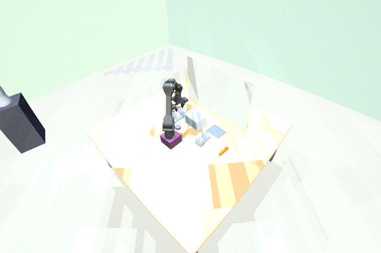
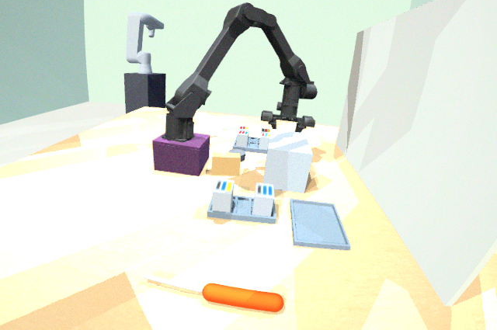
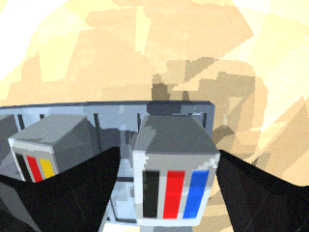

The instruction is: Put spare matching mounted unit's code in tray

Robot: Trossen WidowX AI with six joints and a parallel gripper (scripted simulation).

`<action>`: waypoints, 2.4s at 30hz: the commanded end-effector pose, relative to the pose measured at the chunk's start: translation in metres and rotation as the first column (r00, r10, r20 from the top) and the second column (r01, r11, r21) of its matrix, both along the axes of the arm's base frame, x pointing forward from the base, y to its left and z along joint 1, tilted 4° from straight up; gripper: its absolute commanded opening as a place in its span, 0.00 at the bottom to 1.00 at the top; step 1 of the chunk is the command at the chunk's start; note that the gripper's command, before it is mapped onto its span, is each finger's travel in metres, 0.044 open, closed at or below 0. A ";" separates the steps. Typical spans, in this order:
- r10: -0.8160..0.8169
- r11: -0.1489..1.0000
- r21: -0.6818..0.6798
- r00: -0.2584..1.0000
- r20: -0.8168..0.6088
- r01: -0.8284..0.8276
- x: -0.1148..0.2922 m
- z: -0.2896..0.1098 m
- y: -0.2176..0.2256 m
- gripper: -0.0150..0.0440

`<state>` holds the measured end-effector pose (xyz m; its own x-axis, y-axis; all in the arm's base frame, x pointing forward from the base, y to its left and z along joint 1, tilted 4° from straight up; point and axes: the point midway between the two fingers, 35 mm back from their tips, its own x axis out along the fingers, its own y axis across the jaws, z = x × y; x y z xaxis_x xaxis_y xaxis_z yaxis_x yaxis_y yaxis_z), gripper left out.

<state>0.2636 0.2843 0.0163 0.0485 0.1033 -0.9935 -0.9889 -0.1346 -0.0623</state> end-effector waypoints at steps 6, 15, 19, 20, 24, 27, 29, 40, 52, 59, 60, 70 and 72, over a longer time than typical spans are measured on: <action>0.000 1.000 0.000 1.000 0.000 0.000 0.000 0.000 0.000 0.54; 0.000 1.000 0.000 1.000 0.000 0.000 0.000 0.000 0.000 0.41; 0.000 1.000 0.000 1.000 0.000 0.000 0.000 0.000 0.000 0.25; 0.000 1.000 0.000 1.000 0.000 0.000 0.000 0.000 0.000 0.25; 0.000 1.000 0.000 1.000 0.000 0.000 0.000 0.000 0.000 0.25; 0.000 1.000 0.000 1.000 0.000 0.000 0.000 0.001 0.000 0.25; 0.000 1.000 -0.001 1.000 0.000 0.000 0.000 0.013 0.000 0.25; 0.000 1.000 -0.004 1.000 0.001 0.000 -0.004 0.078 -0.008 0.25; -0.002 1.000 0.002 1.000 0.005 0.002 -0.005 0.122 -0.010 0.25; 0.000 1.000 -0.004 1.000 0.001 0.000 -0.010 0.151 -0.014 0.25; 0.000 1.000 -0.004 1.000 0.001 0.000 -0.010 0.151 -0.014 0.25; -0.007 1.000 -0.008 1.000 0.006 0.007 0.028 0.149 -0.053 0.25; -0.010 1.000 -0.010 1.000 0.006 0.011 0.035 0.148 -0.063 0.25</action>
